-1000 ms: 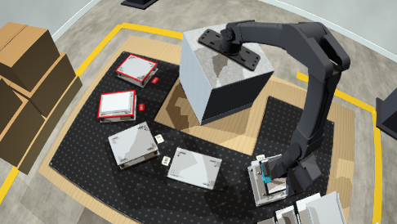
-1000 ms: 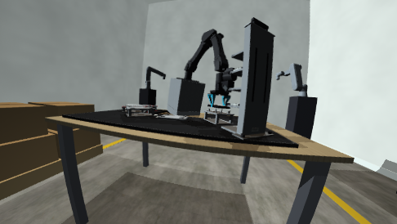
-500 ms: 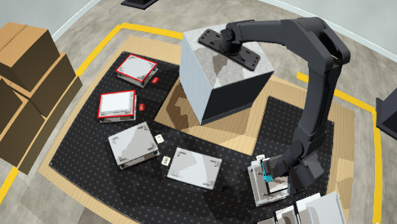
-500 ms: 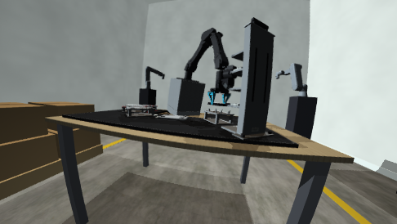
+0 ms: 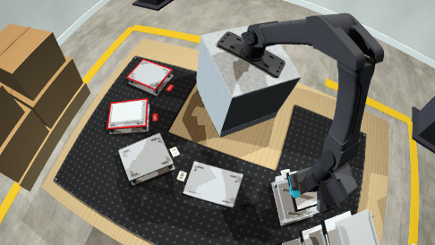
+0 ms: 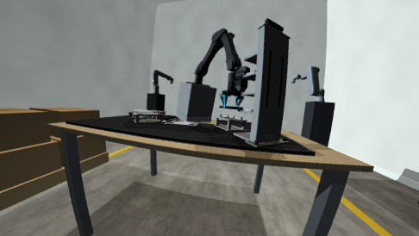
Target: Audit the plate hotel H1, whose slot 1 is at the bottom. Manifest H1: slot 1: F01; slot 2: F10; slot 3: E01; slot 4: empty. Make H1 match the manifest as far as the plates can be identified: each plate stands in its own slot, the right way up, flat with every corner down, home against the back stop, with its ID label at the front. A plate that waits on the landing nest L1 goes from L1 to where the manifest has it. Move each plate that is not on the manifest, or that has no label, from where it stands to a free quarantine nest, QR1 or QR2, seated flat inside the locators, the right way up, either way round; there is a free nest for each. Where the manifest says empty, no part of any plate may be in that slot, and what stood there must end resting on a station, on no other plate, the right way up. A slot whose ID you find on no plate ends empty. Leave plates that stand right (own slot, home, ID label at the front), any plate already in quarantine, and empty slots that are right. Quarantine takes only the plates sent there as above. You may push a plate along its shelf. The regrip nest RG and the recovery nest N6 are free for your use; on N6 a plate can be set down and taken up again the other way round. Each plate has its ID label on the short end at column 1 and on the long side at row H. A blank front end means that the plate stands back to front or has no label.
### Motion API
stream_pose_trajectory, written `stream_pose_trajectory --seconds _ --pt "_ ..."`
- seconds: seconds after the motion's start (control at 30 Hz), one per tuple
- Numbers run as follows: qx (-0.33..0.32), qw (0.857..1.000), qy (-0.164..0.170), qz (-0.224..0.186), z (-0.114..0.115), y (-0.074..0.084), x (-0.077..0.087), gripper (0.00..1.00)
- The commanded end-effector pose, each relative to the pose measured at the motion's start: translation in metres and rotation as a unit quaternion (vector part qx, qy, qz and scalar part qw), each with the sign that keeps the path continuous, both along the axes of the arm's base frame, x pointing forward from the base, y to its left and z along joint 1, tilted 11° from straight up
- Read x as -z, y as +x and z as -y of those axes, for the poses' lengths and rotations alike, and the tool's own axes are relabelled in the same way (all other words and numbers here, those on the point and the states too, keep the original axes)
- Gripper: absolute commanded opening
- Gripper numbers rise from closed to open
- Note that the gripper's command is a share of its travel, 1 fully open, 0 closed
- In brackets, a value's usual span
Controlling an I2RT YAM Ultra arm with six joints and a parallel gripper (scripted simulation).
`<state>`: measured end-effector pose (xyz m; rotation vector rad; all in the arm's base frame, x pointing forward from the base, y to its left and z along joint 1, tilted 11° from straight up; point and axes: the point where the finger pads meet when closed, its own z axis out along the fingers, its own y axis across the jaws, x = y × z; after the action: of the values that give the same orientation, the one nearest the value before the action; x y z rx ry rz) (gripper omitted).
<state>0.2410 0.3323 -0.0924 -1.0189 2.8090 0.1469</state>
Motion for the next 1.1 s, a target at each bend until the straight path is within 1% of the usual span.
stream_pose_trajectory --seconds 0.0,0.37,0.83,0.9,1.07 --pt "0.001 1.000 0.009 0.007 -0.004 0.003 -0.011 0.86" --pt "0.001 1.000 0.009 0.007 -0.003 0.002 -0.020 0.86" --pt "0.001 1.000 0.009 0.007 0.003 -0.003 -0.057 0.86" --pt "0.001 1.000 0.009 0.007 0.003 -0.003 -0.057 0.86" --pt "0.001 1.000 0.009 0.007 0.005 -0.004 -0.070 0.86"
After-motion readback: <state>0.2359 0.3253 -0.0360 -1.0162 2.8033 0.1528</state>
